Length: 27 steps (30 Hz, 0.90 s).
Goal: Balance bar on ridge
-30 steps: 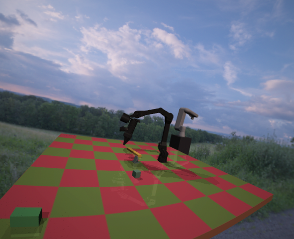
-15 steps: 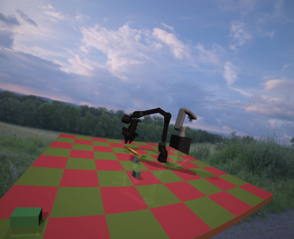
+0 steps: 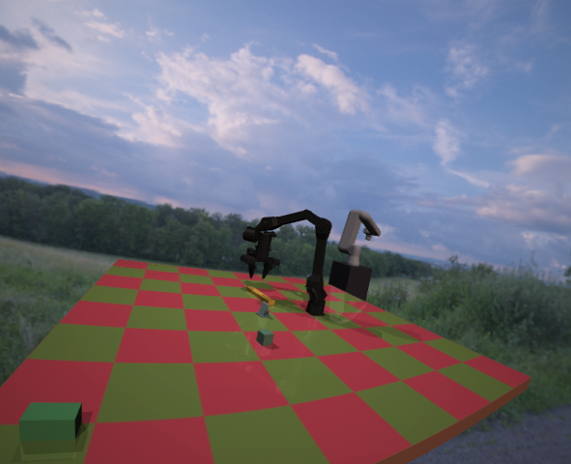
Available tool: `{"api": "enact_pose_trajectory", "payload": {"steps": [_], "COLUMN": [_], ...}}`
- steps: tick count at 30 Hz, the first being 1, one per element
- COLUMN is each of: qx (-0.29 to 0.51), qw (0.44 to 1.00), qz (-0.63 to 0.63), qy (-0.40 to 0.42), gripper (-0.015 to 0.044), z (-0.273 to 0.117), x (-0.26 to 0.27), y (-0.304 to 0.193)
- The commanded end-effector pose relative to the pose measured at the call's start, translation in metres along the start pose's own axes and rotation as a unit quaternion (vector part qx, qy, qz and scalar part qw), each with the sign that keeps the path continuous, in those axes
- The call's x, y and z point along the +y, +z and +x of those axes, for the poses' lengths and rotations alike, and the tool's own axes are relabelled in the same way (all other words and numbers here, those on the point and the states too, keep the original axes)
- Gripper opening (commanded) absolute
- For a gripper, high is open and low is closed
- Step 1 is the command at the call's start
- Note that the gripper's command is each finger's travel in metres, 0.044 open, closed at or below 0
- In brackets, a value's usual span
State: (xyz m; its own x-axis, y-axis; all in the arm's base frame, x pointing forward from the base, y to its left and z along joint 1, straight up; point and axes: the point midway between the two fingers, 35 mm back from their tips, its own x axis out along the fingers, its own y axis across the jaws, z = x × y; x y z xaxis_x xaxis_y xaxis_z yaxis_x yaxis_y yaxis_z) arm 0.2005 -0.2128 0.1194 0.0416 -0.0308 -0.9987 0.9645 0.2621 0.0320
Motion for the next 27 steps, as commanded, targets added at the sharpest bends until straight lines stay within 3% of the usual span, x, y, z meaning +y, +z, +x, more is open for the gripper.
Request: {"api": "enact_pose_trajectory", "payload": {"steps": [1, 6, 14, 27], "qx": [0.009, 0.009, 0.009, 0.009], "qw": [0.999, 0.999, 0.999, 0.999], "qz": [0.045, 0.047, 0.047, 0.047], "qy": [-0.011, -0.011, -0.011, -0.011], "gripper": [0.0315, 0.0315, 0.0315, 0.0315], "z": [0.002, 0.006, 0.046, 0.059], "x": [-0.013, -0.014, -0.015, -0.015], "y": [0.004, 0.004, 0.003, 0.003]}}
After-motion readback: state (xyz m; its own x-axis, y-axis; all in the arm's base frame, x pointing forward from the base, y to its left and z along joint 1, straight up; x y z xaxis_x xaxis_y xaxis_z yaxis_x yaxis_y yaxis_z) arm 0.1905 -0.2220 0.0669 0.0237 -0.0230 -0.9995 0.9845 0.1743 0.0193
